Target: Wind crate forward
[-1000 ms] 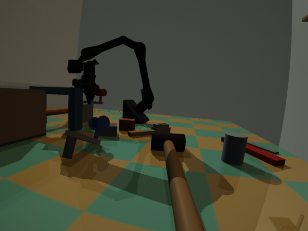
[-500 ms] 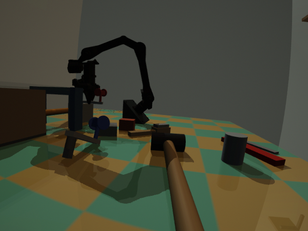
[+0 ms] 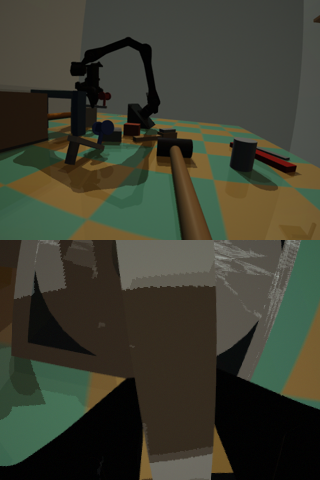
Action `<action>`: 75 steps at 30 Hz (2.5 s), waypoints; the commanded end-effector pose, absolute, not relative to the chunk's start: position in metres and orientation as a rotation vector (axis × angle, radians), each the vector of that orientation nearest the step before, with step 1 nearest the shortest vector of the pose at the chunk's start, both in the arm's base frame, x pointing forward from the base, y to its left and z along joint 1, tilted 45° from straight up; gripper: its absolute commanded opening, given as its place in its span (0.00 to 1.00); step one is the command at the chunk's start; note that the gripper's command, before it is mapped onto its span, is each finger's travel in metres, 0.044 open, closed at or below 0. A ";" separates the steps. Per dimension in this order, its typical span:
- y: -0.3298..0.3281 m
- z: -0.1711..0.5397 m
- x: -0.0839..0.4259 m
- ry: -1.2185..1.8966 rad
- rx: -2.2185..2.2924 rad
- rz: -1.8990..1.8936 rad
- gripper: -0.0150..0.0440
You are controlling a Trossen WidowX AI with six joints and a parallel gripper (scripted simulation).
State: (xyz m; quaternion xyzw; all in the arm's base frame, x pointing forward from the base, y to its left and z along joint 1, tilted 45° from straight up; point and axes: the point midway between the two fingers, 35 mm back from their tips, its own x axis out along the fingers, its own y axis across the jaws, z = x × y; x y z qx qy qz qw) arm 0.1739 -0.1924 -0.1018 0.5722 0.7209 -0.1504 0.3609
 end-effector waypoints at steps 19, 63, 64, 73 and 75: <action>-0.190 -0.105 0.173 1.863 1.459 -0.371 0.25; -0.189 -0.105 0.174 1.864 1.495 -0.417 0.25; -0.189 -0.105 0.175 1.865 1.499 -0.422 0.25; -0.189 -0.105 0.175 1.865 1.503 -0.427 0.25; -0.189 -0.105 0.176 1.865 1.528 -0.458 0.25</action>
